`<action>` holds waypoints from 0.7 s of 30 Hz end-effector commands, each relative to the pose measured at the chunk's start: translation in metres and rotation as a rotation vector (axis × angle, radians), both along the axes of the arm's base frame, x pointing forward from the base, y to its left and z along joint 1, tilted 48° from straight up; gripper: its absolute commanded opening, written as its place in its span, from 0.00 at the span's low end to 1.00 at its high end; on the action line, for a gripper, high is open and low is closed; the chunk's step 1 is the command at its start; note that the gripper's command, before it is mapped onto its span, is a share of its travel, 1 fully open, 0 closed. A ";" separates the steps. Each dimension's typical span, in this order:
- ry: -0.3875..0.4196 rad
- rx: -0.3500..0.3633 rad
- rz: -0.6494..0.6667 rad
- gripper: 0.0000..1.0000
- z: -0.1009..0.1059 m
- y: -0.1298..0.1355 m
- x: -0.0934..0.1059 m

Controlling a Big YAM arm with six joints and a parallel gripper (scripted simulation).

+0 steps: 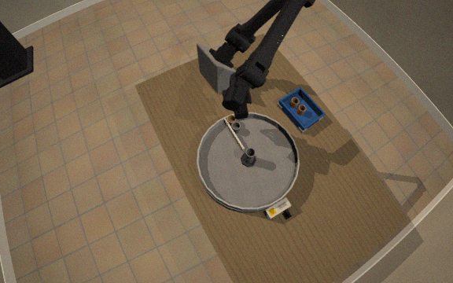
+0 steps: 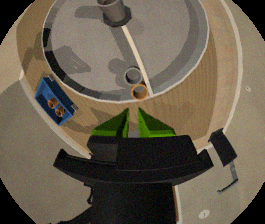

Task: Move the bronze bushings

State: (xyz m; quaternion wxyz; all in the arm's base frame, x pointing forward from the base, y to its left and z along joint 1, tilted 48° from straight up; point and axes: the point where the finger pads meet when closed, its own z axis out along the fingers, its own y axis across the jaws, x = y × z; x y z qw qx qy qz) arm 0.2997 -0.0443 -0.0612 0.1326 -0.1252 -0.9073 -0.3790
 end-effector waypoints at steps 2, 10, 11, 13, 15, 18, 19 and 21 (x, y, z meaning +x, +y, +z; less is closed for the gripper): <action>0.011 0.003 0.004 0.14 -0.012 0.012 -0.002; -0.012 -0.010 -0.029 0.14 -0.014 0.002 0.007; -0.012 -0.010 -0.016 0.14 -0.012 0.006 0.008; -0.012 -0.010 -0.005 0.14 -0.012 0.010 0.008; -0.015 -0.010 -0.002 0.14 -0.012 0.010 0.008; -0.015 -0.010 -0.002 0.14 -0.012 0.010 0.008; -0.015 -0.010 -0.002 0.14 -0.012 0.010 0.008; -0.015 -0.010 -0.002 0.14 -0.012 0.010 0.008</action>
